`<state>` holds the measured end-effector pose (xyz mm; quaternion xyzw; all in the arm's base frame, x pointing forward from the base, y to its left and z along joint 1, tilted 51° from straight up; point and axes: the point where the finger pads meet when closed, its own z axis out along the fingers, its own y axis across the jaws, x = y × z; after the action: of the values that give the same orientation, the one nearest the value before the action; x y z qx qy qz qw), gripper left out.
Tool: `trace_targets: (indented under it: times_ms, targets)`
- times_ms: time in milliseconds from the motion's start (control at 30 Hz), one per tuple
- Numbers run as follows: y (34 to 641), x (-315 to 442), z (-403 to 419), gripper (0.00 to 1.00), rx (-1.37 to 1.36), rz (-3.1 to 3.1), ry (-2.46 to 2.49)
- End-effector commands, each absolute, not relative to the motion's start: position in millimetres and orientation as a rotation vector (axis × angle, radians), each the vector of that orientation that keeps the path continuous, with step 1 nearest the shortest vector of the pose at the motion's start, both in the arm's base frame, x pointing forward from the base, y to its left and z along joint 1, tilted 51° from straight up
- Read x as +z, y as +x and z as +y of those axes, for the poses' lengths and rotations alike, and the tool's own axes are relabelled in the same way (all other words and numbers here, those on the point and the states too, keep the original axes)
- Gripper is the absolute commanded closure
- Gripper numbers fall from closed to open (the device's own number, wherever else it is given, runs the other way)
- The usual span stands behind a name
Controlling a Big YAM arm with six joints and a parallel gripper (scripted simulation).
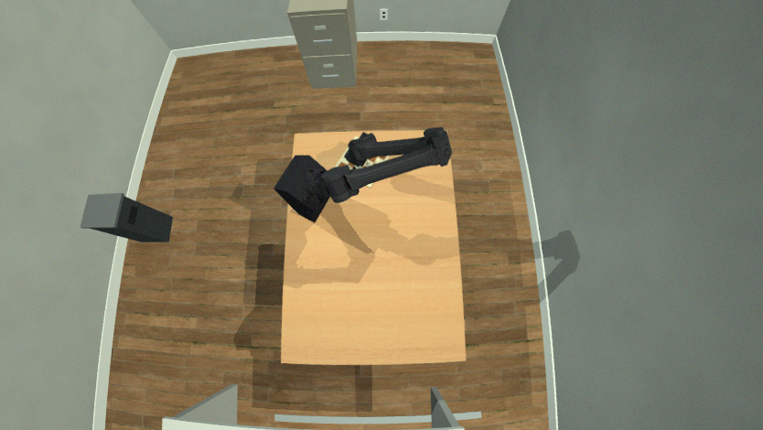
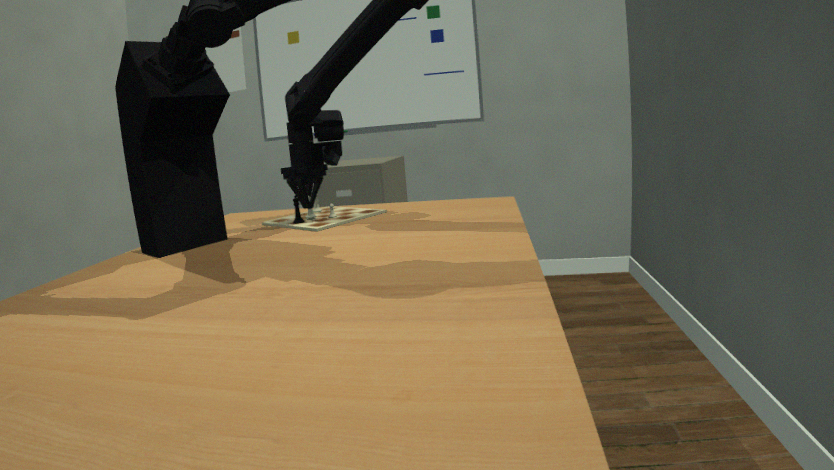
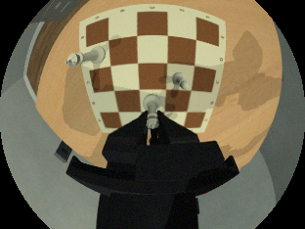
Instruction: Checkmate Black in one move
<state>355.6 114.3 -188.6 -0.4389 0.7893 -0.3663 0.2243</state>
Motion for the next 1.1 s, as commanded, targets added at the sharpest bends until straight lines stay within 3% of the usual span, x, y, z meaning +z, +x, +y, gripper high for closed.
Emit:
trace_targets:
  times_ms: [0, 1067]
  targets:
    - [357.3, -187.9, 123.2, 1.0, -0.999, 2.167, -1.205]
    - [361.0, -185.2, 120.9, 1.0, -1.002, 2.164, -1.2]
